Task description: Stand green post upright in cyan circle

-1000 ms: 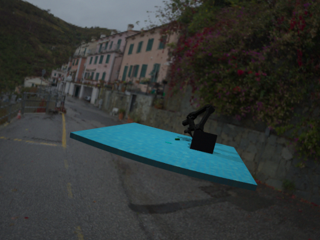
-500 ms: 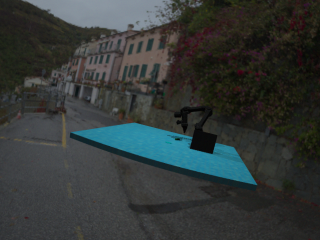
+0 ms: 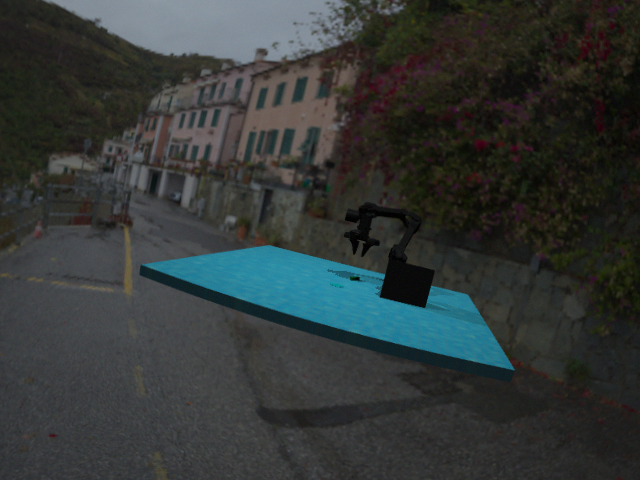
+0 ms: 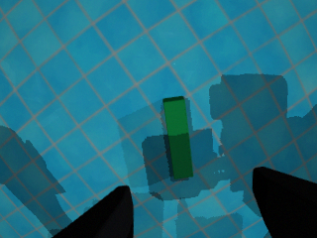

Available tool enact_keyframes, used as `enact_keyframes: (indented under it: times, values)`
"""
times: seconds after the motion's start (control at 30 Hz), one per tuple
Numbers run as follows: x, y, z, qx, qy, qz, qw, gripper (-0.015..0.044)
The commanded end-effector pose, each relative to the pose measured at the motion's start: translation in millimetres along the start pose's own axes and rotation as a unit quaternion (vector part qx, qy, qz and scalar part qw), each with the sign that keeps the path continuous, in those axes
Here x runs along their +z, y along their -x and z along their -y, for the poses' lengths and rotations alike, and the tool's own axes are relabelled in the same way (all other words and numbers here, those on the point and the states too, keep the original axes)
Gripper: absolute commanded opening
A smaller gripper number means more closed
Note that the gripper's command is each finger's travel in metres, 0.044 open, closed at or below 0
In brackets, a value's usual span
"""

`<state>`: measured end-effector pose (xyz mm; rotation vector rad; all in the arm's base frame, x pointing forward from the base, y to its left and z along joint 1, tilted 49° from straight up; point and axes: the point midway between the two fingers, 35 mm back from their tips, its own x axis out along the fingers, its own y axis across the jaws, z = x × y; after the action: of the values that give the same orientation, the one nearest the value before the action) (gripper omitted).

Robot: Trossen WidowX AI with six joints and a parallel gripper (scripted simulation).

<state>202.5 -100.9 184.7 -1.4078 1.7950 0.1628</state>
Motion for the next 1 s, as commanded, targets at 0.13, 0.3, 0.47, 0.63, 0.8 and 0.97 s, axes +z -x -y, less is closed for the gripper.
enact_keyframes:
  times: [0.13, 0.3, 0.47, 0.63, 0.8, 0.97]
  values:
    - [7.7, -48.3, 5.0, 0.003, 0.007, 0.007, 1.0, 0.0233]
    - [2.3, -102.0, 3.9, -0.002, 0.007, 0.001, 1.0, 0.0233]
    - [-1.9, -116.6, 1.8, -0.005, 0.008, -0.005, 1.0, 0.0233]
    - [-1.9, -116.6, 1.8, -0.005, 0.008, -0.005, 1.0, 0.0101]
    - [-1.9, -116.6, 1.8, -0.005, 0.008, -0.005, 1.0, 0.0023]
    - [0.3, -109.4, 2.9, -0.004, 0.007, -0.002, 1.0, 0.0023]
